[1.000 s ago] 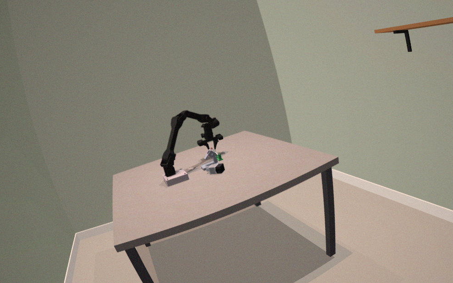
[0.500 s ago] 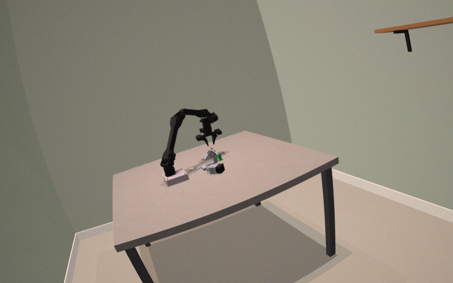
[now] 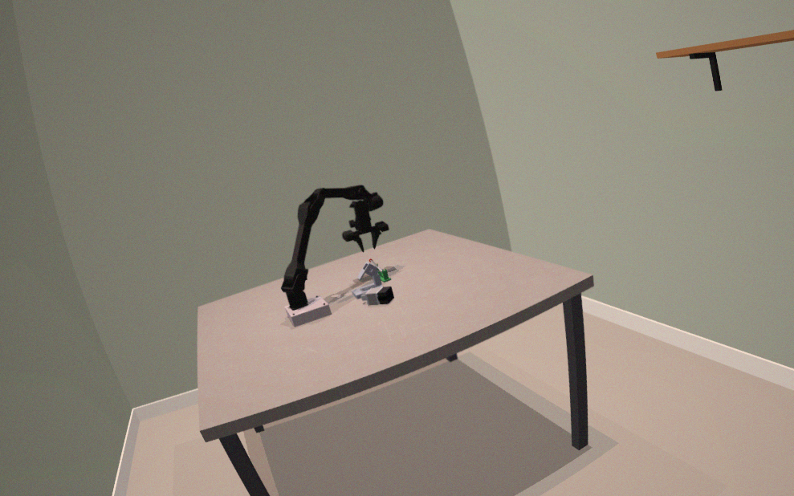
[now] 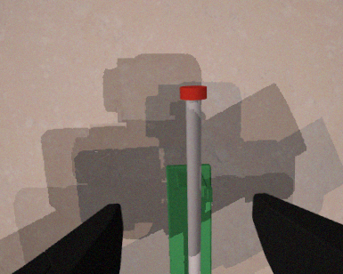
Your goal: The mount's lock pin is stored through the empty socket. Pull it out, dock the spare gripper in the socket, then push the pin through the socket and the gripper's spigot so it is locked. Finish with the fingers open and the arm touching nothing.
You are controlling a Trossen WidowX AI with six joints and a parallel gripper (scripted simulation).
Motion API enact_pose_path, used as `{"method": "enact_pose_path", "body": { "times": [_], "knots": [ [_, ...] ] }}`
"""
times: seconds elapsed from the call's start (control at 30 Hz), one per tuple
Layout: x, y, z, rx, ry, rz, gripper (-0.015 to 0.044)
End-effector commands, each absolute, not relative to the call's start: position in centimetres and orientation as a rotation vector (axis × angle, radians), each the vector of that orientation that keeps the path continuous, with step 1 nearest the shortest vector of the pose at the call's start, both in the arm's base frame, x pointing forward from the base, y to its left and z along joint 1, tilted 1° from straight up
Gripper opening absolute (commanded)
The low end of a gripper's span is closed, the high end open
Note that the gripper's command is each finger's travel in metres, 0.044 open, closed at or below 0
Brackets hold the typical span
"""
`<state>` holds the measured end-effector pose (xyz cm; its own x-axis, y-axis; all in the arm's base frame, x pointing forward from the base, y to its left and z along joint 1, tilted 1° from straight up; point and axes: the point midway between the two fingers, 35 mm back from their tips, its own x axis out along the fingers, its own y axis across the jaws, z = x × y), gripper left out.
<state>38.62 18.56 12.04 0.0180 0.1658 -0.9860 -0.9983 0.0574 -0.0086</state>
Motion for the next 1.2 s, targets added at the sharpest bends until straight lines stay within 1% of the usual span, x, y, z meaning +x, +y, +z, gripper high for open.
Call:
{"method": "enact_pose_path", "body": {
  "times": [0.0,0.3,0.4,0.57,1.17],
  "knots": [
    [38.7,14.4,15.6,-1.064,1.102,1.189,0.0180],
    [38.7,14.2,15.6,-1.065,1.103,1.188,0.0180],
    [38.9,14.3,14.0,-1.065,1.102,1.188,0.0180],
    [39.1,14.4,9.0,-1.065,1.102,1.188,0.0180],
    [39.3,14.5,6.6,-1.065,1.102,1.188,0.0180]
  ]
}}
